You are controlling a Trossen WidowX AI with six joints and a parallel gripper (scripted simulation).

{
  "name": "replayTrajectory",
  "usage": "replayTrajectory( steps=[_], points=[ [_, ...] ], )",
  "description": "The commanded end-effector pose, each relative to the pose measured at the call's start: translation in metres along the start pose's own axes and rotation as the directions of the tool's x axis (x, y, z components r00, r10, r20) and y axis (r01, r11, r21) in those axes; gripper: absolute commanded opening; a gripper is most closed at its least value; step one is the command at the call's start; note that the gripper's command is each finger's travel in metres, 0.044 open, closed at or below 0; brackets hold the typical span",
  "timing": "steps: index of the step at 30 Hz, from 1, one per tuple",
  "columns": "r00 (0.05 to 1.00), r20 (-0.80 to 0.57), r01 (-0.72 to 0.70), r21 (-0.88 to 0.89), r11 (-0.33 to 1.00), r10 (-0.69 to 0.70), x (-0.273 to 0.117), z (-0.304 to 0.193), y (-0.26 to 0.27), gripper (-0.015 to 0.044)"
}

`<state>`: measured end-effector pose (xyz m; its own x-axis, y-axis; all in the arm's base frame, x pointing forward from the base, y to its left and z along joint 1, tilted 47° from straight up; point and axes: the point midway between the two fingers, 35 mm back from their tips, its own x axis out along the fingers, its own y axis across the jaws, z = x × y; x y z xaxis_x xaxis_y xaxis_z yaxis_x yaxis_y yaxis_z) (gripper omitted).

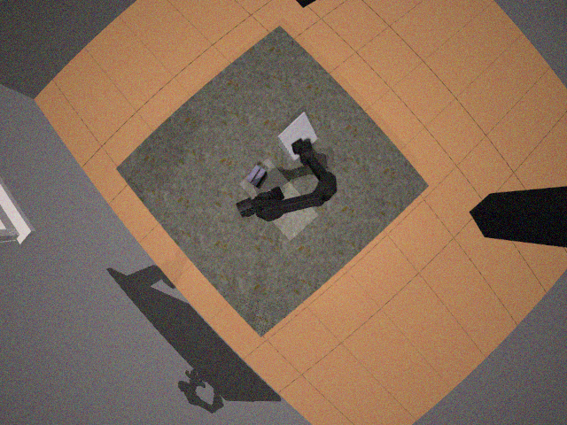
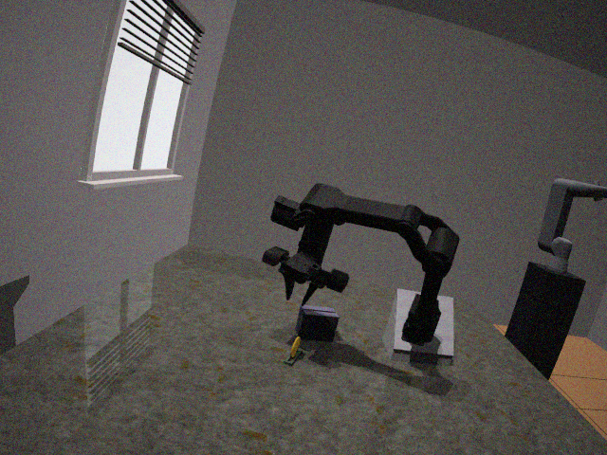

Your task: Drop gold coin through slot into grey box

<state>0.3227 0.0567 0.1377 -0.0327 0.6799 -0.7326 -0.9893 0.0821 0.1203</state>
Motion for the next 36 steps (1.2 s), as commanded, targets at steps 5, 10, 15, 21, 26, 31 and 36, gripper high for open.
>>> replayTrajectory(
  steps=[5, 10, 15, 21, 26, 31, 36],
  points=[
    [0.994, 0.042, -0.105, 0.0, 0.994, 0.105, 0.012, 0.004, 0.025, 0.0161],
    [0.994, 0.042, -0.105, -0.001, 0.995, 0.104, 0.039, 0.005, 0.027, 0.0161],
    [0.994, 0.043, -0.105, -0.001, 0.995, 0.105, 0.048, 0.006, 0.028, 0.0161],
    [0.994, 0.044, -0.105, -0.001, 0.995, 0.105, 0.062, 0.008, 0.029, 0.0161],
    [0.994, 0.042, -0.105, 0.0, 0.994, 0.105, 0.069, 0.008, 0.029, 0.0161],
    [0.994, 0.042, -0.105, 0.001, 0.994, 0.105, 0.077, 0.008, 0.029, 0.0161],
    [0.994, 0.042, -0.104, 0.0, 0.995, 0.104, 0.085, 0.009, 0.03, 0.0161]
  ],
)
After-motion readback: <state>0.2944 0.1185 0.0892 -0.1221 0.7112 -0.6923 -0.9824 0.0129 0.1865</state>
